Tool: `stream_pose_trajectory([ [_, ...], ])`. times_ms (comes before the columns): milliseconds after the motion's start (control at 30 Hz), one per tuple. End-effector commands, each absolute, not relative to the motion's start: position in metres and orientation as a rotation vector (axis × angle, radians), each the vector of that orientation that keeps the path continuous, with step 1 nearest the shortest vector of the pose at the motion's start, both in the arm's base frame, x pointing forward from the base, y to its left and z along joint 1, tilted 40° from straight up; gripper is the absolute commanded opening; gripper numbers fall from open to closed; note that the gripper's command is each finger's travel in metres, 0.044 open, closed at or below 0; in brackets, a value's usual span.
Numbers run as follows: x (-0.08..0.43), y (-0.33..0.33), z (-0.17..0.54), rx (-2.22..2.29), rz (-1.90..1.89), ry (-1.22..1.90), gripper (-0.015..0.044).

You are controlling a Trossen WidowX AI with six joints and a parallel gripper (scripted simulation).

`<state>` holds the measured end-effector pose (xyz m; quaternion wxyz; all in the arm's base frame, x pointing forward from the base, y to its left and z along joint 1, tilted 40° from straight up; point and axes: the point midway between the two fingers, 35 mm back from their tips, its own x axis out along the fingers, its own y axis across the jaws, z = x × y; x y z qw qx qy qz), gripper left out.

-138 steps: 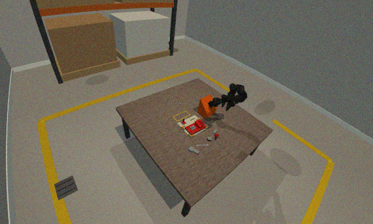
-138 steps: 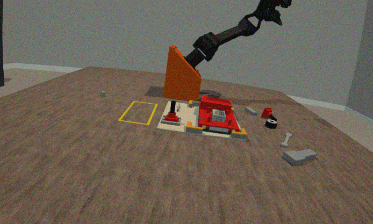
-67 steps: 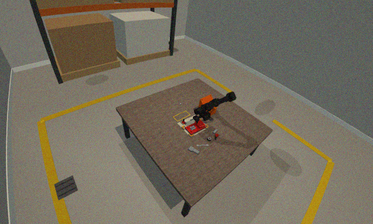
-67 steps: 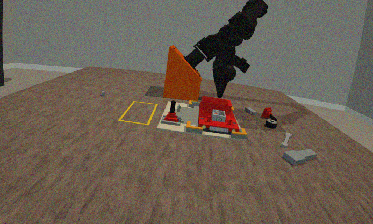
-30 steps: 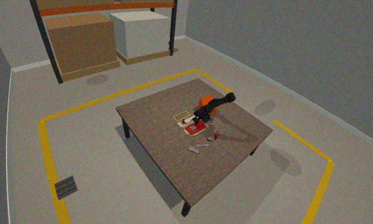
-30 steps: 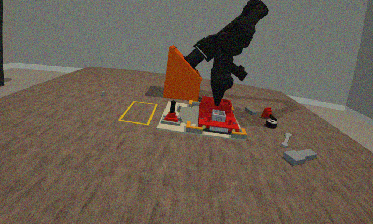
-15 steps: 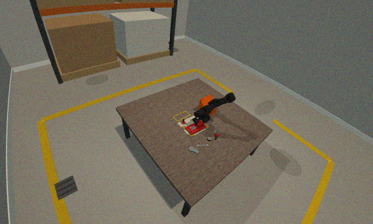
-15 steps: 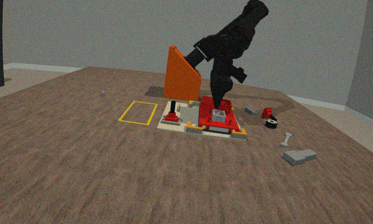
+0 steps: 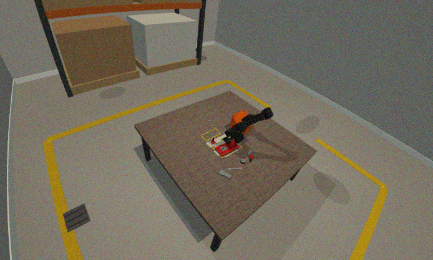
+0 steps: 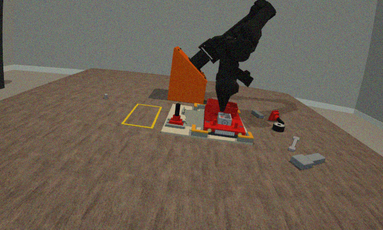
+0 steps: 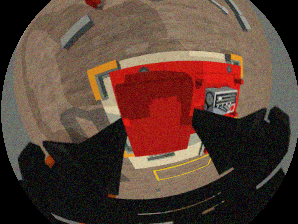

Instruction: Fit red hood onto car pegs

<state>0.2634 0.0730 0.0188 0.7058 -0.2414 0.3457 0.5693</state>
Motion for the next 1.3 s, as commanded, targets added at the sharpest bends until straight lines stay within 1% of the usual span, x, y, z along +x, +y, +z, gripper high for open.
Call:
stream_pose_trajectory([
  [0,0.264,0.073,0.019,-0.538,1.266,0.767,0.0302],
  [133,0.264,0.073,0.019,-0.538,1.266,0.767,0.0275],
  [467,0.262,0.064,0.030,-0.537,1.265,0.768,0.0012],
  [500,0.262,0.062,0.032,-0.537,1.265,0.769,0.0000],
  [1000,0.256,0.031,0.069,-0.539,1.265,0.770,0.0000],
  [1267,0.258,0.029,0.072,-0.513,1.252,0.784,0.0000],
])
